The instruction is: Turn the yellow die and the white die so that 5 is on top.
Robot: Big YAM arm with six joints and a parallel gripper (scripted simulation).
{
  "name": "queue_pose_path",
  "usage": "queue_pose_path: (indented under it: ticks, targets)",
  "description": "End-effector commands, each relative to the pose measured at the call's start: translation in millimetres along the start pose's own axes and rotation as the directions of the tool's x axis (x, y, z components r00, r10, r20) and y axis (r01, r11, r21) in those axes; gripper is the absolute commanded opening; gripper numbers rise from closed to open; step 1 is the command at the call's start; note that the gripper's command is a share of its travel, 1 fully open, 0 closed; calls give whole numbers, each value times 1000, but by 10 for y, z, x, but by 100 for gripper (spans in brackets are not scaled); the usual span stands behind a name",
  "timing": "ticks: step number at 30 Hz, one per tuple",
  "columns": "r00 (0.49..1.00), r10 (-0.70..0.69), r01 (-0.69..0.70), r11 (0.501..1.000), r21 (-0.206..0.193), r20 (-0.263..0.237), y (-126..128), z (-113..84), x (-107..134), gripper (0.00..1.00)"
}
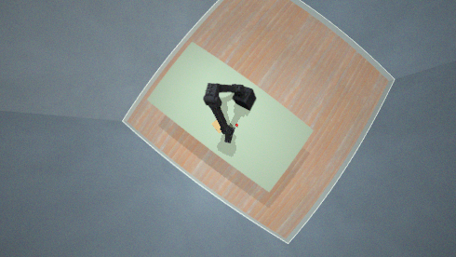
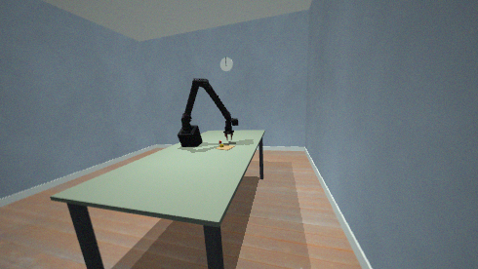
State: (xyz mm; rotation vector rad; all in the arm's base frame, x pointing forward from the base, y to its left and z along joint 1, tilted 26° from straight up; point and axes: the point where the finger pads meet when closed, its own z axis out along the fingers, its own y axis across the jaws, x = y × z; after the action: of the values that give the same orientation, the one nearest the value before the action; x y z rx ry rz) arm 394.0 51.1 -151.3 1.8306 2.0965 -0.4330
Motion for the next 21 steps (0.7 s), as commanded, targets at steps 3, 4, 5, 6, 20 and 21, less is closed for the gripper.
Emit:
queue_pose_path:
  ticks: [3, 4, 5, 6, 20, 21]
  targets:
    - [1000, 6, -6, 1000, -28, 0, 149, -11, -3, 38]
    - [1000, 6, -6, 1000, -29, 0, 153, -11, -3, 38]
    - [1000, 6, -6, 1000, -29, 0, 157, -11, -3, 38]
    - [1000, 7, -7, 1000, -29, 0, 163, -11, -3, 38]
    - [1000, 8, -8, 1000, -26, 0, 164, -4, -9, 38]
    - [1000, 8, -8, 1000, -27, 0, 165, -5, -9, 38]
